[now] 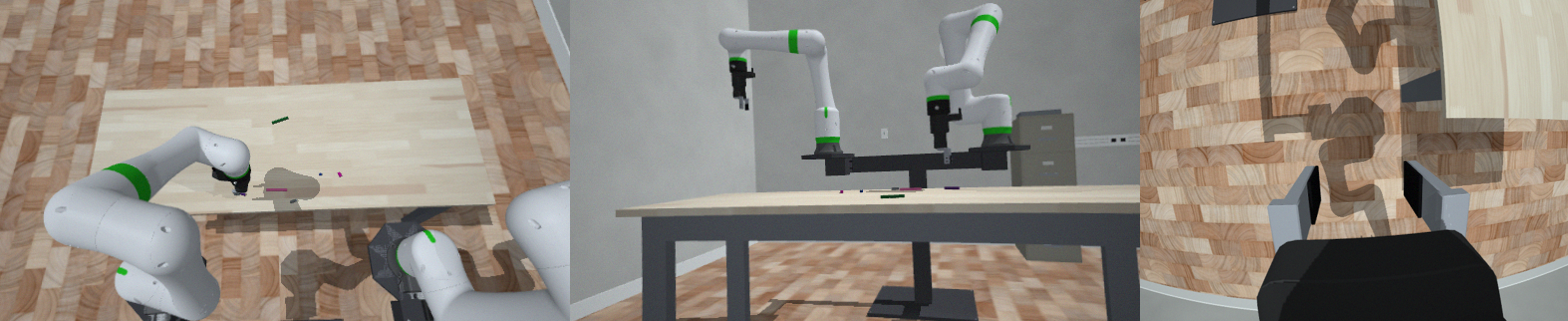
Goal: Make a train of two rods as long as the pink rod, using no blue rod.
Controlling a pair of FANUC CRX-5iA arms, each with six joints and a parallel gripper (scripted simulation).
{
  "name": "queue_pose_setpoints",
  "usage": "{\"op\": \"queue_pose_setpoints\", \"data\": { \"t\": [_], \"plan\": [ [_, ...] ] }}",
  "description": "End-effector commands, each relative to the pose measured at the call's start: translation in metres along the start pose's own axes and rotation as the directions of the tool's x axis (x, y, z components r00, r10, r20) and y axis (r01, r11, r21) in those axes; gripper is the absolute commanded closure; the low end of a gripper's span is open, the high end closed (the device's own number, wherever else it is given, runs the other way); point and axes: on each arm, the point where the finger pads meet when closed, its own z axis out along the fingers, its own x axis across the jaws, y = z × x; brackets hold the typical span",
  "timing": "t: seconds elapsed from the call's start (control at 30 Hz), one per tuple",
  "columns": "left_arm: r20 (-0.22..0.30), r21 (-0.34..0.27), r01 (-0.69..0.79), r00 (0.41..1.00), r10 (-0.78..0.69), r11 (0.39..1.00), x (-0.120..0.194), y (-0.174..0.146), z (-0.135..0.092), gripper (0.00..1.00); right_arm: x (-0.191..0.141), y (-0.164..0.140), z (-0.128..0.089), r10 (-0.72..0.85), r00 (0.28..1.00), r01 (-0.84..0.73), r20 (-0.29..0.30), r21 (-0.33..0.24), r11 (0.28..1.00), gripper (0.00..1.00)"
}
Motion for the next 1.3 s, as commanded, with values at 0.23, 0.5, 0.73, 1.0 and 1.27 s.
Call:
{"op": "queue_pose_setpoints", "data": {
  "t": [0.23,0.5,0.73,1.0,1.27],
  "plan": [
    [-0.003,-0.02,-0.348,0.938,0.348,0.937,0.006,-0.0086,0.0,0.0,-0.0002,0.0003,-0.001,0.0,1.0,0.0,0.0,-0.002,1.0,0.0],
    [-0.006,-0.019,-0.5,0.866,0.5,0.866,0.0082,-0.0116,0.0003,0.0,-0.0002,0.0003,-0.001,0.0,1.0,0.0,0.0,-0.002,1.0,0.0],
    [-0.008,-0.018,-0.606,0.796,0.606,0.796,0.0095,-0.0135,0.0005,0.0,-0.0002,0.0003,-0.001,0.0,1.0,0.0,0.0,-0.002,1.0,0.0],
    [-0.009,-0.018,-0.629,0.777,0.629,0.777,0.0098,-0.0138,0.0006,0.0,-0.0002,0.0003,-0.001,0.0,1.0,0.0,0.0,-0.002,1.0,0.0],
    [-0.009,-0.018,-0.631,0.776,0.63,0.776,0.0098,-0.0139,0.0006,0.0,-0.0002,0.0003,-0.001,0.0,1.0,0.0,0.0,-0.002,1.0,0.0]
  ]
}}
